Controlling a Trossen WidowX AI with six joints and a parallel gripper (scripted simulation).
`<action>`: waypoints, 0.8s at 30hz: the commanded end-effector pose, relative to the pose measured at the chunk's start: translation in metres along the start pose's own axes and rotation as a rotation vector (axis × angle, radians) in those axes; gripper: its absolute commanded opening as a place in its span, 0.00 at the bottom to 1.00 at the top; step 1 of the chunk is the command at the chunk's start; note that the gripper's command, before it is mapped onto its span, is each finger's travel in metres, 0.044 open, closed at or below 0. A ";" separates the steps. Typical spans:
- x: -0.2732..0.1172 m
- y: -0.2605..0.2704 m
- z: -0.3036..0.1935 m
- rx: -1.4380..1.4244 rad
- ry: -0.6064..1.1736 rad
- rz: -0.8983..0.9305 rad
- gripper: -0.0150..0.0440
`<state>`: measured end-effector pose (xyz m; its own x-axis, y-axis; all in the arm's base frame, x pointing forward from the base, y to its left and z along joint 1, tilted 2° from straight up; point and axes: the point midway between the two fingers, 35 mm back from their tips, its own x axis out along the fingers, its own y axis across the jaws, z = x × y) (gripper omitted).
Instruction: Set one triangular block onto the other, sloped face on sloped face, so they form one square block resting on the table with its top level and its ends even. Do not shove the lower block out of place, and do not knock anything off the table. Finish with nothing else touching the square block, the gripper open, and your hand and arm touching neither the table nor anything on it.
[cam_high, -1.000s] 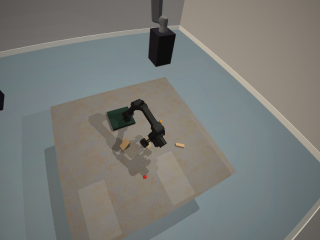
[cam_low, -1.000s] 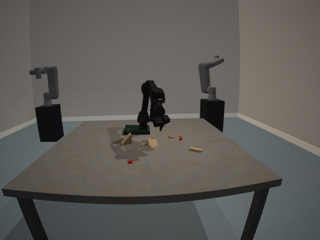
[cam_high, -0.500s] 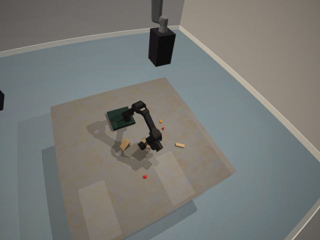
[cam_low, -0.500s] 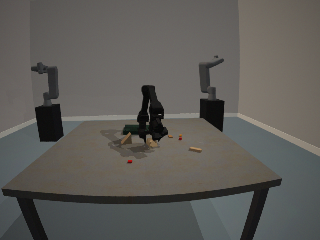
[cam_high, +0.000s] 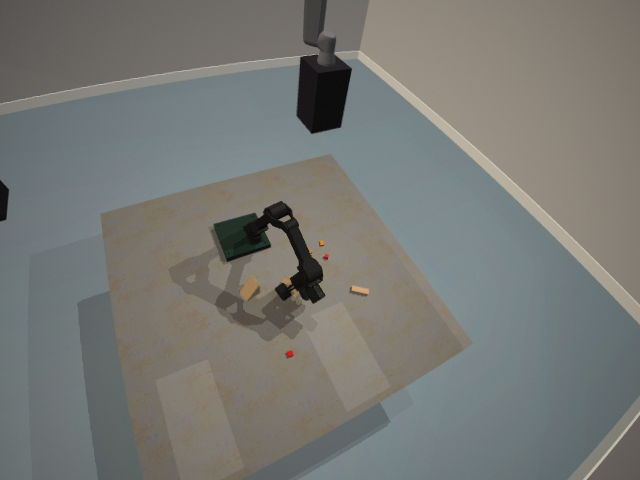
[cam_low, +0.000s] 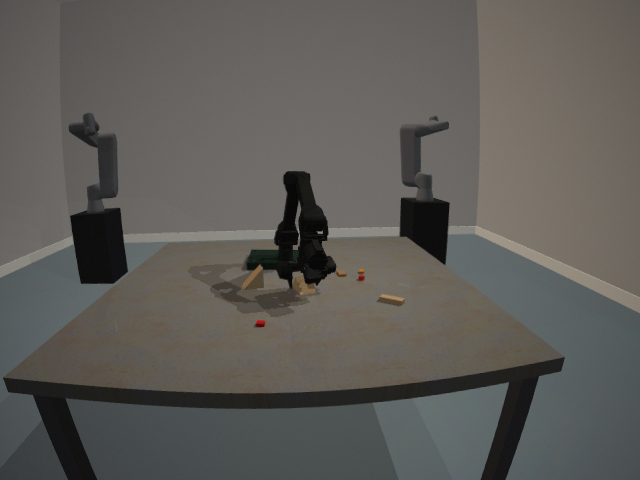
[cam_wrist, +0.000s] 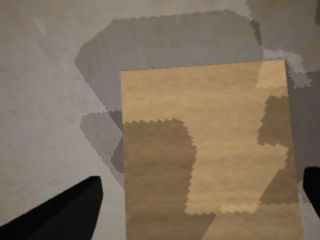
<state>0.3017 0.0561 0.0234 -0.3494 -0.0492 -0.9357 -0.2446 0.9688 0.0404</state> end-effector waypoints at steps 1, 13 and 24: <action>0.000 0.000 0.000 0.000 -0.001 0.000 0.87; 0.000 0.000 0.000 0.000 -0.001 0.000 0.56; -0.029 0.000 -0.008 0.000 -0.016 -0.001 0.25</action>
<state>0.3005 0.0556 0.0342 -0.3612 -0.0516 -0.9311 -0.2436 0.9690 0.0408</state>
